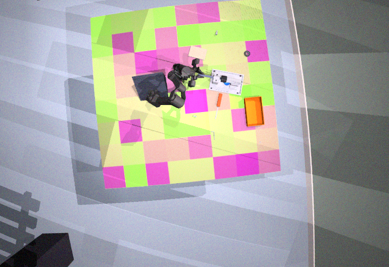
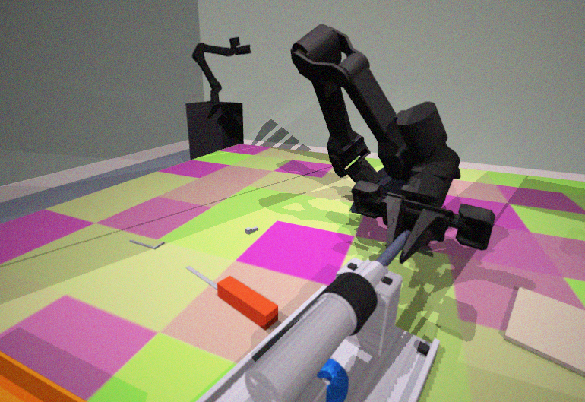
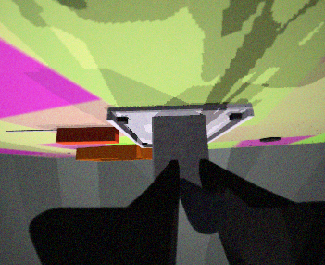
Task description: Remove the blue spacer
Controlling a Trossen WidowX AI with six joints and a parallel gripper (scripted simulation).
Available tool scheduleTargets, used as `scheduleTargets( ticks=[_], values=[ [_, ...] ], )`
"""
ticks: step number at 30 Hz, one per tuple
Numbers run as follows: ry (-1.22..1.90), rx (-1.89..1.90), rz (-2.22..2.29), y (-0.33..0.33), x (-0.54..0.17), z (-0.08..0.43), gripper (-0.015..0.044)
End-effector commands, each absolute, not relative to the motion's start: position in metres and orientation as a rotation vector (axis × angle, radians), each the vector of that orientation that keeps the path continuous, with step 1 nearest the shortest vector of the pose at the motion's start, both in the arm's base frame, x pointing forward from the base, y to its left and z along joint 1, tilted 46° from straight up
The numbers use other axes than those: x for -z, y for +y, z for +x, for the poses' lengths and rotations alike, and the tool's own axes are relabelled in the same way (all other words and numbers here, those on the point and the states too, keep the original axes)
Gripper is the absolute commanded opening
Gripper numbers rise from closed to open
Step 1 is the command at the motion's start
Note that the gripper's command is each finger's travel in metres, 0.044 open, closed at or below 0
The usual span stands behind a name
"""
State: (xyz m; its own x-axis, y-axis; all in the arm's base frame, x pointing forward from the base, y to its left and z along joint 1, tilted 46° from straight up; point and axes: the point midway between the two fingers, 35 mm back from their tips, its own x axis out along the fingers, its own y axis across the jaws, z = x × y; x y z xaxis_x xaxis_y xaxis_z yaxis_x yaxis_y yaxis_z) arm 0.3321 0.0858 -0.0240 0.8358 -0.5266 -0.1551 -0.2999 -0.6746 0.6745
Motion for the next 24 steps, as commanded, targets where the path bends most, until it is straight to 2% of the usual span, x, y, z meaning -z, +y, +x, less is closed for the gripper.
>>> scheduleTargets(
  ticks=[1,24],
  values=[
    [-0.601,0.444,2.35,0.086,0.0227,0.3343,0.0],
    [-0.601,0.444,2.35,0.084,0.021,0.3419,0.0]
  ],
)
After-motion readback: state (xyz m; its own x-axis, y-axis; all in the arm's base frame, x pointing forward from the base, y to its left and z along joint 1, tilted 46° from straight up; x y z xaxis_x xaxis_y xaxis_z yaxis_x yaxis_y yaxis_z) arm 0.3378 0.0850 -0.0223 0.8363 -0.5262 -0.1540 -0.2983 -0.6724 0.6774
